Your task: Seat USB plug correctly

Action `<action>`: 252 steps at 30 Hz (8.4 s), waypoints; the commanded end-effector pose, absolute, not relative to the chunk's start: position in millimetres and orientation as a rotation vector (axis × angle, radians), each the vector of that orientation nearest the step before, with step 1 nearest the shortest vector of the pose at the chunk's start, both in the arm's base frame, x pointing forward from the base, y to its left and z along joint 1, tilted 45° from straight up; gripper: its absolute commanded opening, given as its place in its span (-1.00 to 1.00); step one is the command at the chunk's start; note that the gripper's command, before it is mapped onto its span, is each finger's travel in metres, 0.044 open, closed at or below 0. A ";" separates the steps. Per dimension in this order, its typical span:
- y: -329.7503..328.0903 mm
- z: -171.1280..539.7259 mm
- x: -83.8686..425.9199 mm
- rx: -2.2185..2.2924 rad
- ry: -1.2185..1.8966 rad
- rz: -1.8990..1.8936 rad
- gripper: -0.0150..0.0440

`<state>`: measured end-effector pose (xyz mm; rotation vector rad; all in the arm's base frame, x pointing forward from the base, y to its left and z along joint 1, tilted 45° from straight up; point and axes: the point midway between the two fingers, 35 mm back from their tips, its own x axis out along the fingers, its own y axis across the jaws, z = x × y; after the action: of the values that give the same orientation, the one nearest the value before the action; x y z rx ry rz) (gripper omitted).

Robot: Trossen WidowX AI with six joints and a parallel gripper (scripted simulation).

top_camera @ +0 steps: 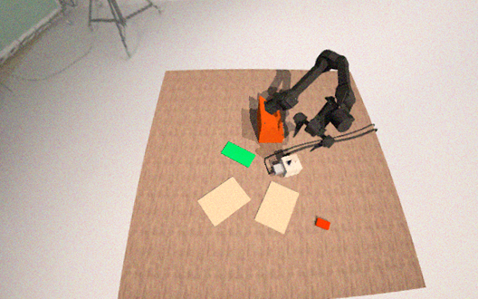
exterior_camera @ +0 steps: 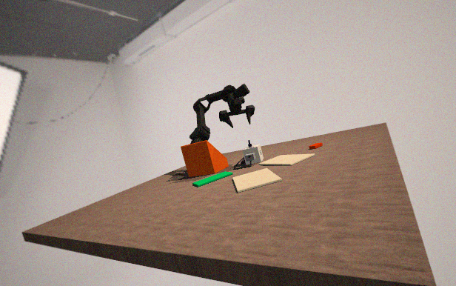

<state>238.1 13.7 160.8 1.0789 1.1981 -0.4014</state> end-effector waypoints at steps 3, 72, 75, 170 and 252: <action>13.4 130.9 259.7 1.256 1.446 -0.418 1.00; 31.5 75.5 289.5 1.587 1.708 -0.437 -0.47; 31.5 75.5 289.5 1.587 1.708 -0.437 -0.49; 13.1 94.8 287.6 0.979 1.584 0.259 -0.49; 13.1 94.8 287.6 -0.722 0.516 1.479 -0.49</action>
<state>287.6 13.1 95.0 -0.6618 0.5679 1.4516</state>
